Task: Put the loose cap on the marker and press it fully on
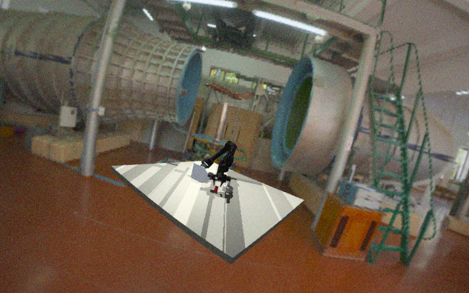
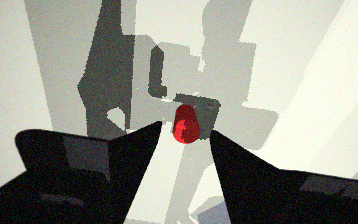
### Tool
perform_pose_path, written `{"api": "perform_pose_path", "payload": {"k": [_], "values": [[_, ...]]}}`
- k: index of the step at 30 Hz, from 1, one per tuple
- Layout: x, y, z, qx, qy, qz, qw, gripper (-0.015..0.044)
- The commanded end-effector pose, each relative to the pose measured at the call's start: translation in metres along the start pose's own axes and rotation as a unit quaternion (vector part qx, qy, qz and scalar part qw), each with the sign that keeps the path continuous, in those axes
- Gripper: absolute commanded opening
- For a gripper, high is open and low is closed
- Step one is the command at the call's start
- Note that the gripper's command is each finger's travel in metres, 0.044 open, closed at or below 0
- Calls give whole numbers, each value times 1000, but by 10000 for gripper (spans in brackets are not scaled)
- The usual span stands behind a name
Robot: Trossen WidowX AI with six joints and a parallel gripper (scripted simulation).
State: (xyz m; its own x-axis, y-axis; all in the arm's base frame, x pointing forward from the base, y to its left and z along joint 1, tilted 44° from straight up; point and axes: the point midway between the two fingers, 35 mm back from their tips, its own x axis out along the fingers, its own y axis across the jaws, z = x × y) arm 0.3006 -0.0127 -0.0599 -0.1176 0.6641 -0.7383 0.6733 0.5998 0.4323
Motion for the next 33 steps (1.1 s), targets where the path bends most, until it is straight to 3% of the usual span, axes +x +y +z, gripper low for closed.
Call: {"api": "perform_pose_path", "payload": {"k": [1, 22, 26, 33], "values": [[8, 0, -1, 3, 3, 2, 1000, 243], [39, 0, -3, 2, 4, 3, 1000, 243], [39, -1, -3, 2, 4, 3, 1000, 138], [39, -1, -4, 2, 4, 3, 1000, 91]]}}
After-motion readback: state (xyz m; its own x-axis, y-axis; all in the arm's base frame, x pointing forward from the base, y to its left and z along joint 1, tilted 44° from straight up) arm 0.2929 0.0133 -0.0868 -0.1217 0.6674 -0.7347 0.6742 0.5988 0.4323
